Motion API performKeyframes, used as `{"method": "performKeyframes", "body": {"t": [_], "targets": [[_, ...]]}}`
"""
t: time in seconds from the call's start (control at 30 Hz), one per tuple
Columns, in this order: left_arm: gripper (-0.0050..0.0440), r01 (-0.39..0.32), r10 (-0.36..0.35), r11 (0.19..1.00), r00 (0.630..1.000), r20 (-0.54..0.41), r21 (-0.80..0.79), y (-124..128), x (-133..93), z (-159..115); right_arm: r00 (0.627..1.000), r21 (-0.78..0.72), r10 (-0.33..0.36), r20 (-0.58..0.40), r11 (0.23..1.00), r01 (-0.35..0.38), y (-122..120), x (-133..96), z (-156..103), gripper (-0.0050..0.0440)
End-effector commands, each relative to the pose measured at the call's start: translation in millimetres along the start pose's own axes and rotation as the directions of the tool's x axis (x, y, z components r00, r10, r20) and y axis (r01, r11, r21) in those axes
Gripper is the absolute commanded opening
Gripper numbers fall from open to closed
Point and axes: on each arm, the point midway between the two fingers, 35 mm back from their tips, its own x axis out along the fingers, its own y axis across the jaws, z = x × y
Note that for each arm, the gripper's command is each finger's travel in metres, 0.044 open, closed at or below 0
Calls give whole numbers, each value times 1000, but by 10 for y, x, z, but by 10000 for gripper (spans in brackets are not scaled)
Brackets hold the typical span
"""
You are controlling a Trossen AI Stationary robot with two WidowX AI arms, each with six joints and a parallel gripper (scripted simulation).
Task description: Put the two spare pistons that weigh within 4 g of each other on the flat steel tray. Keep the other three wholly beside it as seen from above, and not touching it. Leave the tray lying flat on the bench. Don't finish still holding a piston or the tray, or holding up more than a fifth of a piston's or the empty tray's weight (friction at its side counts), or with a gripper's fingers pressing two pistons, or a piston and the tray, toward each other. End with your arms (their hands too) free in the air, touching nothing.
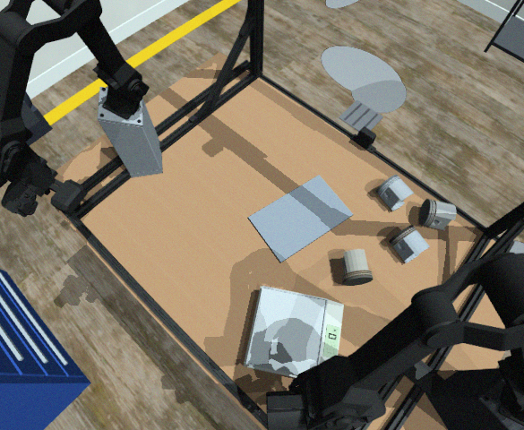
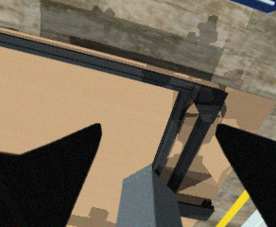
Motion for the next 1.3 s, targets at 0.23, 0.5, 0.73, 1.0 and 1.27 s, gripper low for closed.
{"method": "performKeyframes", "body": {"t": [0.23, 0.5, 0.73, 1.0, 1.27], "targets": [[158, 3, -3, 1000, 1000, -7, -5, -9, 161, 5, 1000, -1, 2, -1, 1000, -2, 3, 1, -3, 440], [158, 3, -3, 1000, 1000, -7, -5, -10, 293, 24, 1000, -1, 2, -1, 1000, -2, 3, 1, -3, 440], [158, 3, -3, 1000, 1000, -7, -5, -10, 376, 35, 1000, -1, 2, -1, 1000, -2, 3, 1, -3, 440], [158, 3, -3, 1000, 1000, -7, -5, -11, 508, 54, 1000, -1, 2, -1, 1000, -2, 3, 1, -3, 440], [158, 3, -3, 1000, 1000, -7, -5, -11, 607, 68, 1000, -1, 2, -1, 1000, -2, 3, 1, -3, 440]]}}
